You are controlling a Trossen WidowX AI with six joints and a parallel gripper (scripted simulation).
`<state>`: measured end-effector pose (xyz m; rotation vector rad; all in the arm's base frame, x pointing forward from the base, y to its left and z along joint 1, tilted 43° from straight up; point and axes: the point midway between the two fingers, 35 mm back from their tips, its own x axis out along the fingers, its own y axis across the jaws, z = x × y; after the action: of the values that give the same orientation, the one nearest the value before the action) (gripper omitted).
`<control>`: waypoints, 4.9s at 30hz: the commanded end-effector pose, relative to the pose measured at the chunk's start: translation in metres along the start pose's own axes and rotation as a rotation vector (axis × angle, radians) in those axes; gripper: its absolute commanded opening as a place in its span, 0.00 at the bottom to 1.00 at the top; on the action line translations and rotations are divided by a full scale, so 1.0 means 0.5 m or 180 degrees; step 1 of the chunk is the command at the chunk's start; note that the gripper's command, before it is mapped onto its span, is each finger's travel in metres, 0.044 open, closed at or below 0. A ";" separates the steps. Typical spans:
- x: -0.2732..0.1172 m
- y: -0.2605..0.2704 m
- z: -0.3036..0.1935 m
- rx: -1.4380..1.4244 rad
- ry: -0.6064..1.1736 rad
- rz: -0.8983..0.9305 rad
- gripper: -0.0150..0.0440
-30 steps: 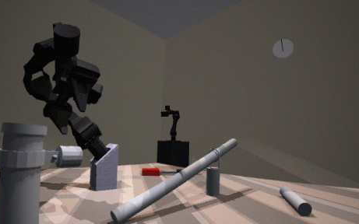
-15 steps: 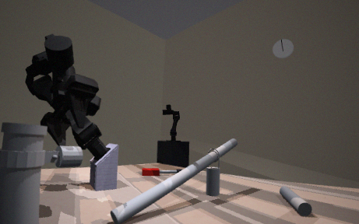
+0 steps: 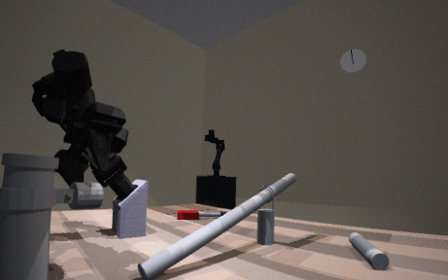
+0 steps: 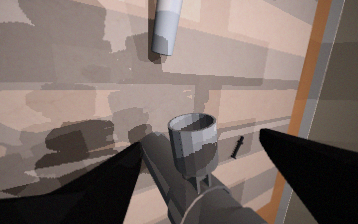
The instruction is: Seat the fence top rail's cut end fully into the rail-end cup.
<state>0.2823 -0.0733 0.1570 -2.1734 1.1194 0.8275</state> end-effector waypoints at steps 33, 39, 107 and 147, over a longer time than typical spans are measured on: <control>0.094 0.006 0.002 -0.0019 -0.0001 -0.0003 0.73; 0.094 0.006 0.002 -0.0019 -0.0001 -0.0003 0.47; 0.116 -0.031 -0.004 0.0664 0.0388 -0.0001 0.25; 0.058 -0.094 0.087 0.0967 0.0326 -0.0016 1.00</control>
<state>0.3225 -0.0408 0.1173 -2.0407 1.2021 0.5498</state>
